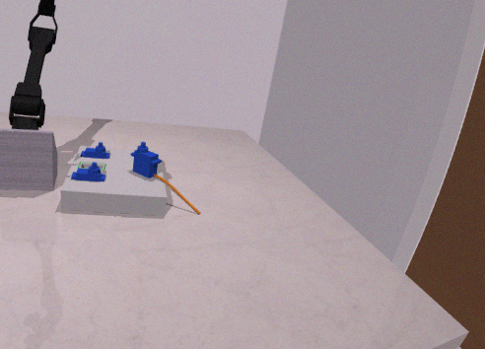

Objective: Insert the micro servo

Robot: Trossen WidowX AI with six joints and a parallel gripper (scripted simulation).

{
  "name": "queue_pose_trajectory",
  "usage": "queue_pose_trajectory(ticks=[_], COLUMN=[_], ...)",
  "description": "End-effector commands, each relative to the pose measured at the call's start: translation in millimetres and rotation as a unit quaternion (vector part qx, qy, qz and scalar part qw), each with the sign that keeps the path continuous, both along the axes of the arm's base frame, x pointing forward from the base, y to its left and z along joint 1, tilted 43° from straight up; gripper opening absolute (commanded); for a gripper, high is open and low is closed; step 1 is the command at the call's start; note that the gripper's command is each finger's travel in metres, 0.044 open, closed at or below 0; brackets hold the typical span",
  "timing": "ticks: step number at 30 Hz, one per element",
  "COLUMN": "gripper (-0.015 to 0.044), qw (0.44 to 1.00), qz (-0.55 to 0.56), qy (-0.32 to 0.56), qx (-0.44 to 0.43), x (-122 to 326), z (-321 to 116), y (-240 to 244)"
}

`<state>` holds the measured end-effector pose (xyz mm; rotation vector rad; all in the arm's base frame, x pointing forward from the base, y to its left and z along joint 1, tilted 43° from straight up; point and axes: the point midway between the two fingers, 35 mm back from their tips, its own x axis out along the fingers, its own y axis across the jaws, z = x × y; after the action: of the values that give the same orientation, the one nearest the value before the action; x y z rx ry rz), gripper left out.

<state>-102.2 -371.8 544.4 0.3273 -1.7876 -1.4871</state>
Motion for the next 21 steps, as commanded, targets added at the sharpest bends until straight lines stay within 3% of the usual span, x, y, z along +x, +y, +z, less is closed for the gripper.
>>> queue_pose_trajectory(ticks=[1,21], gripper=[0.0440,0.0440], qw=[1.000,0.993], qz=[0.017,0.103], qy=[-0.002,-0.011], qx=[0.009,0.058], x=[6.5,51.7], z=[-6.2,-39.9], y=[-8.9,-47.6])
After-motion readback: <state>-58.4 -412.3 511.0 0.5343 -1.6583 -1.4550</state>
